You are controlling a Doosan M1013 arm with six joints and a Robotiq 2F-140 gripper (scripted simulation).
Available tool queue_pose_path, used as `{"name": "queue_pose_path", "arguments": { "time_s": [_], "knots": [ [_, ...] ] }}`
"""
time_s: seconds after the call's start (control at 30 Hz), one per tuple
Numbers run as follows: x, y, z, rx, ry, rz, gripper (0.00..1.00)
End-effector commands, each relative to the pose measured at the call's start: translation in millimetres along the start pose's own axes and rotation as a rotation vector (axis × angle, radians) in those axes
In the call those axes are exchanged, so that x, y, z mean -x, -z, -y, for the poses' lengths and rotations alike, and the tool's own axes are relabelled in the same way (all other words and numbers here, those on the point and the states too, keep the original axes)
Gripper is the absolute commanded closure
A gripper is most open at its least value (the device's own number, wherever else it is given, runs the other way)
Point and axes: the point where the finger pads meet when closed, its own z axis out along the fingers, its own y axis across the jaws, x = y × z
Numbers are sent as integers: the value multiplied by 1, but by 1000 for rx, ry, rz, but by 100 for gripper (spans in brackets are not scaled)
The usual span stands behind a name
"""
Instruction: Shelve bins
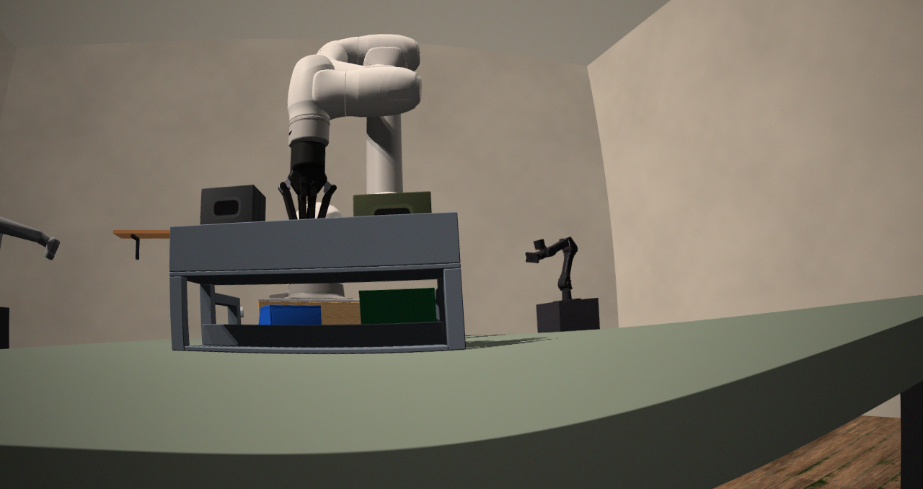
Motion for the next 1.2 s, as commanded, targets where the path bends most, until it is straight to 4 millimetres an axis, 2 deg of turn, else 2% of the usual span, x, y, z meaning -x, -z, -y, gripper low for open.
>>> {"name": "queue_pose_path", "arguments": {
  "time_s": [0.0, 0.07, 0.1, 1.17],
  "knots": [
    [7, -3, 1, -2, -7, 9, 90],
    [7, -3, 1, -2, -7, 9, 90],
    [7, -3, 1, -2, -7, 10, 76],
    [8, -4, 2, -3, -8, 10, 76]
  ]
}}
